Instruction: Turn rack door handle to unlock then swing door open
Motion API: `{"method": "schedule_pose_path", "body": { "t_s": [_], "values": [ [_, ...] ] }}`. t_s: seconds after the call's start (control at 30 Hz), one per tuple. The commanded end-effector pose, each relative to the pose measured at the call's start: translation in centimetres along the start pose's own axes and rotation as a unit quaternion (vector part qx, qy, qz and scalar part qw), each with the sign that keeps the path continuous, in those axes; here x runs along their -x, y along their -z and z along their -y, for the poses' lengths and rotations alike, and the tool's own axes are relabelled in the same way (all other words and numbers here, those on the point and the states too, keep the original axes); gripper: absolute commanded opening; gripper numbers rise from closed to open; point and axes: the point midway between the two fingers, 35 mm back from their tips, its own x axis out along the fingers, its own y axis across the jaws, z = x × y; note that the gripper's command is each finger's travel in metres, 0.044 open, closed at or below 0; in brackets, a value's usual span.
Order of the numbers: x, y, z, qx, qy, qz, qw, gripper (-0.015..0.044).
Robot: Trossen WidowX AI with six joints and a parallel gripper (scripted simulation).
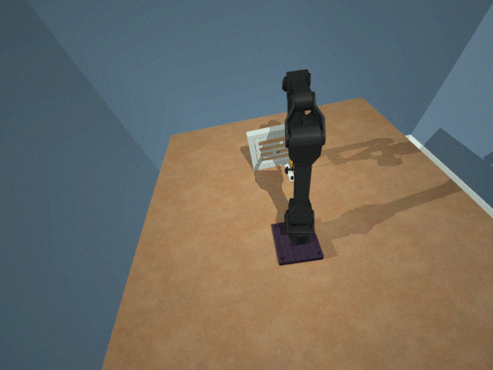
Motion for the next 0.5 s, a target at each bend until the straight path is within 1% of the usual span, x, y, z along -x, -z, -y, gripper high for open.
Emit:
{"method": "schedule_pose_path", "body": {
  "t_s": [0.0,0.07,0.4,0.47],
  "values": [
    [-0.13,0.21,0.0,-0.014,0.001,-0.006,1.0,0.0009],
    [-0.13,0.21,0.0,-0.014,0.001,-0.006,1.0,0.0009],
    [-0.13,0.21,0.0,-0.014,0.001,-0.006,1.0,0.0272],
    [-0.13,0.21,0.0,-0.01,0.001,-0.006,1.0,0.0281]
  ]
}}
